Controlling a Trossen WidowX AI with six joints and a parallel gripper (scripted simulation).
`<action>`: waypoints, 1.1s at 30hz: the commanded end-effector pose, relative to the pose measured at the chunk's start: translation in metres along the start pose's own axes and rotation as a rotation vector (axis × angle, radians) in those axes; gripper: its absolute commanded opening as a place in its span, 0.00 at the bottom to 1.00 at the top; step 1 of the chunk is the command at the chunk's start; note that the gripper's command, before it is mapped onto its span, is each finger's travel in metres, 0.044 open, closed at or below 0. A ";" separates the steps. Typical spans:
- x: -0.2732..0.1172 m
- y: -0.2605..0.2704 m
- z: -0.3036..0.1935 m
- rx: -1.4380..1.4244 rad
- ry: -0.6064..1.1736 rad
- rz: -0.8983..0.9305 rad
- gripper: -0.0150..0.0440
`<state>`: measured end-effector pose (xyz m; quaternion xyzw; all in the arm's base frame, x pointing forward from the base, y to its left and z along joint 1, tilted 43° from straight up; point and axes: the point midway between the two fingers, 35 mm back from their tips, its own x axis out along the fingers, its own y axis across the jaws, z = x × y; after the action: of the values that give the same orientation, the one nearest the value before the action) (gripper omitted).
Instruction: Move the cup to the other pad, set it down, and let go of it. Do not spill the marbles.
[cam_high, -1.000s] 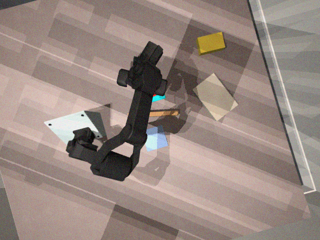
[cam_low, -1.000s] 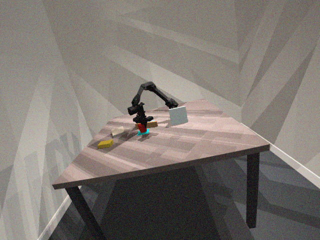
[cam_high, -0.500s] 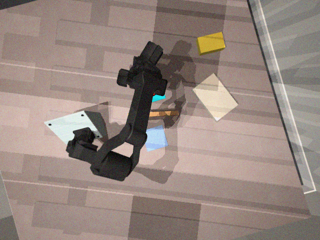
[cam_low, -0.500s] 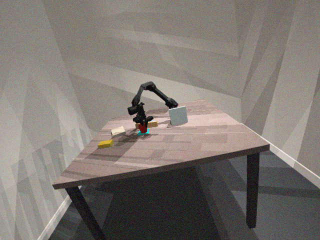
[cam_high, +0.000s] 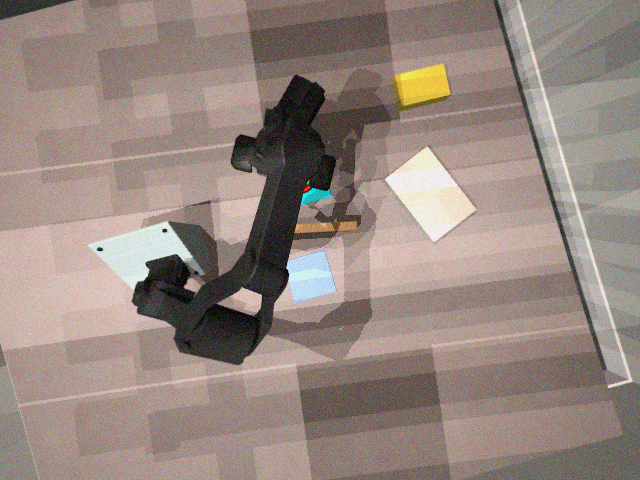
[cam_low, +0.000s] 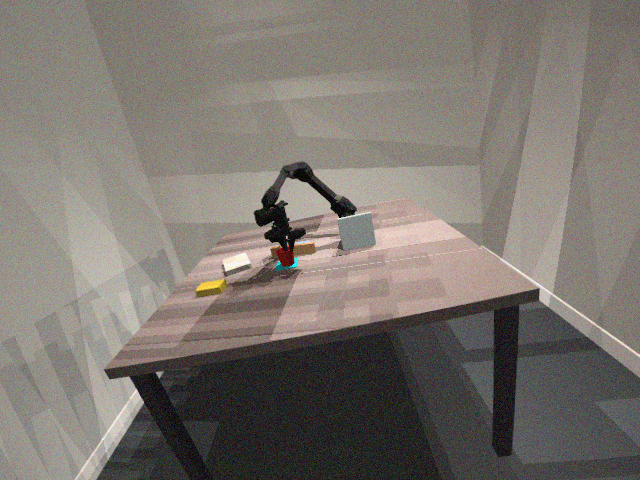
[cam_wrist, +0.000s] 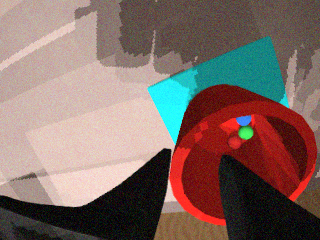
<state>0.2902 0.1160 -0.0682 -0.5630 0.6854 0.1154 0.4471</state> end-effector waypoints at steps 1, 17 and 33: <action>-0.008 0.000 0.001 0.005 -0.006 0.001 0.47; -0.032 0.000 -0.002 0.002 -0.007 -0.002 0.47; -0.047 -0.001 -0.001 -0.002 -0.004 -0.002 1.00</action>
<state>0.2889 0.1387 -0.0386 -0.5660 0.6856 0.1158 0.4430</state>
